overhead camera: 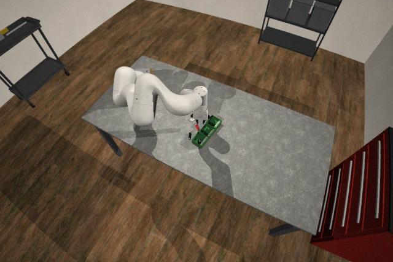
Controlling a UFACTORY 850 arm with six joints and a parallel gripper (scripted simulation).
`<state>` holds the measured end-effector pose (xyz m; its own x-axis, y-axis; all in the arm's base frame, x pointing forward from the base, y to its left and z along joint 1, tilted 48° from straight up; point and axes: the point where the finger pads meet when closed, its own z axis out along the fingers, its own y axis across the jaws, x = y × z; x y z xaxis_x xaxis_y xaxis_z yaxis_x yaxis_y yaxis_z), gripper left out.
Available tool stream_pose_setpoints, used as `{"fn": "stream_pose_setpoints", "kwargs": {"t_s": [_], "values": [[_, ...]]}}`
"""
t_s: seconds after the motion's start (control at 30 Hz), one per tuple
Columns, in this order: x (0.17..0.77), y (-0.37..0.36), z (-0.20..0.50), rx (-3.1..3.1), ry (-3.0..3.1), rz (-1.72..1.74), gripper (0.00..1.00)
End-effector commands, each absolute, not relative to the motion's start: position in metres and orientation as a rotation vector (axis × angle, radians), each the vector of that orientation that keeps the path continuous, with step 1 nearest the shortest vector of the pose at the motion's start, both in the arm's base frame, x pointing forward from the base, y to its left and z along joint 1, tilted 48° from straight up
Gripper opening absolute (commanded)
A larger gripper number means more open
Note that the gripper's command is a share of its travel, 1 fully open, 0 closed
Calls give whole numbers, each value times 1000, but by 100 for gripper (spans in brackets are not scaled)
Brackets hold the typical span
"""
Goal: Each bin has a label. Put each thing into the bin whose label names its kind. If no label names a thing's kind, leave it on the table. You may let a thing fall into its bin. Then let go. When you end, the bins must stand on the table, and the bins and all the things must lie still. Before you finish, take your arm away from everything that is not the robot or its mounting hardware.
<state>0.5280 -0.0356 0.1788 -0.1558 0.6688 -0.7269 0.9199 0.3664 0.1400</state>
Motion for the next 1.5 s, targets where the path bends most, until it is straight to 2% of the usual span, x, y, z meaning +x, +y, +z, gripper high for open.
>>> {"fn": "stream_pose_setpoints", "kwargs": {"t_s": [0.0,0.33,1.47], "values": [[523,-11,154,1236,2021,-518,38],[511,44,99,862,2259,-684,38],[511,44,99,-397,2619,-1097,38]]}}
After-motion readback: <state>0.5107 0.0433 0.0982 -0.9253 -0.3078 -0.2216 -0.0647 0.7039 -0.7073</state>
